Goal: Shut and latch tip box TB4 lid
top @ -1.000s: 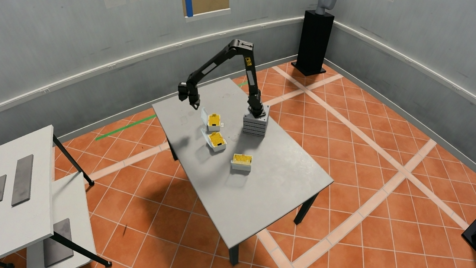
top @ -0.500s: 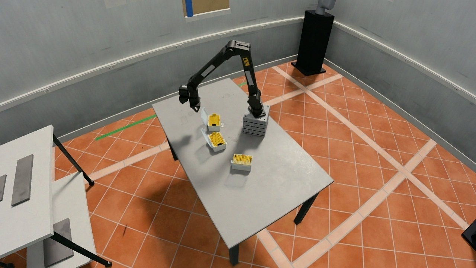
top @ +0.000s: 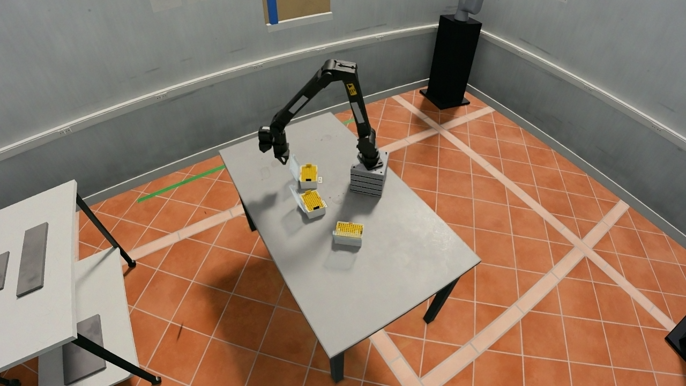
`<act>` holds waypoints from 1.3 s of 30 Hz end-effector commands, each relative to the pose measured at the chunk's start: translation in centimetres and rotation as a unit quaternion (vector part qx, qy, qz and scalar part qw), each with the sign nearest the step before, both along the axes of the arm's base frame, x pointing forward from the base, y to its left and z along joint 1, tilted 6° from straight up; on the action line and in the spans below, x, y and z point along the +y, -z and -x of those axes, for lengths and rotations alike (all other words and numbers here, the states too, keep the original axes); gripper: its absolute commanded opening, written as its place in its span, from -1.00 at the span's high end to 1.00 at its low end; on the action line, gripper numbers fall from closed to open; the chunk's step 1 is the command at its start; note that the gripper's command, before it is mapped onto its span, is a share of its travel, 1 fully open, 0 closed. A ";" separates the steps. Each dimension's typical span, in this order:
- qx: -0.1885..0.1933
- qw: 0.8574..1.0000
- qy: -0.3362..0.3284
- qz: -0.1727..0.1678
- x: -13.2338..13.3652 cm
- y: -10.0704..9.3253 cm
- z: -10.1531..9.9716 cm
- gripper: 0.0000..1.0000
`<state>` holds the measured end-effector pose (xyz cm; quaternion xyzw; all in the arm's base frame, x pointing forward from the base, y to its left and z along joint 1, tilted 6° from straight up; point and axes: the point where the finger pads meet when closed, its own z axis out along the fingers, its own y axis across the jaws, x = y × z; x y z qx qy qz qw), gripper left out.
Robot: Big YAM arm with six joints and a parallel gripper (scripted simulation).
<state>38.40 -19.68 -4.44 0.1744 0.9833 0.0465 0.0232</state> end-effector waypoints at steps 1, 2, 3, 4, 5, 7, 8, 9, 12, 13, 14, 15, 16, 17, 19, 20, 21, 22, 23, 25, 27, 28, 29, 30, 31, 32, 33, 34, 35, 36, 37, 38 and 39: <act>-0.015 1.000 0.001 0.008 -0.7 -0.9 -1.3 1.00; -0.015 1.000 0.001 0.008 -0.7 -0.9 -1.3 1.00; -0.015 1.000 0.001 0.008 -0.7 -0.9 -1.3 1.00; -0.015 1.000 0.001 0.008 -0.7 -0.9 -1.3 1.00; -0.015 1.000 0.001 0.008 -0.7 -0.9 -1.3 1.00; -0.015 1.000 0.001 0.008 -0.7 -0.9 -1.3 1.00; -0.015 1.000 0.001 0.008 -0.7 -0.9 -1.3 1.00; -0.015 1.000 0.001 0.008 -0.7 -0.9 -1.3 1.00; -0.012 1.000 0.002 0.007 -0.1 -0.5 -0.5 1.00; -0.018 1.000 0.002 0.010 -0.2 -1.1 -0.6 1.00; -0.017 1.000 0.003 0.010 -0.2 -1.1 -0.4 1.00; -0.016 1.000 0.003 0.009 -0.2 -1.1 -0.1 1.00; -0.016 1.000 0.003 0.010 -0.3 -1.1 0.0 1.00; -0.017 1.000 0.003 0.010 -0.3 -1.1 0.2 1.00; -0.017 1.000 0.003 0.011 -0.4 -1.1 0.5 1.00; -0.017 1.000 0.003 0.011 -0.4 -1.1 0.7 1.00; -0.017 1.000 0.003 0.011 -0.4 -1.1 0.7 1.00; -0.017 1.000 0.003 0.011 -0.4 -1.1 0.7 1.00; -0.018 1.000 0.002 0.011 -0.4 -1.1 0.8 1.00; -0.018 1.000 0.002 0.011 -0.3 -1.2 1.0 1.00; -0.016 1.000 0.002 0.010 -0.2 -1.2 1.3 1.00; -0.017 1.000 0.002 0.010 -0.1 -1.2 1.4 1.00; -0.017 1.000 0.002 0.010 -0.1 -1.2 1.6 1.00; -0.017 1.000 0.002 0.010 -0.1 -1.2 1.7 1.00; -0.017 1.000 0.002 0.010 0.0 -1.2 1.8 1.00; -0.017 1.000 0.002 0.010 0.0 -1.2 1.9 1.00; -0.017 1.000 0.002 0.010 0.1 -1.2 2.1 1.00; -0.017 1.000 0.002 0.010 0.1 -1.2 2.2 1.00; -0.017 1.000 0.002 0.010 0.2 -1.2 2.3 1.00; -0.017 1.000 0.002 0.010 0.2 -1.2 2.4 1.00; -0.017 1.000 0.002 0.010 0.3 -1.2 2.6 1.00; -0.017 1.000 0.002 0.010 0.3 -1.2 2.6 1.00; -0.017 1.000 0.002 0.010 0.3 -1.2 2.6 1.00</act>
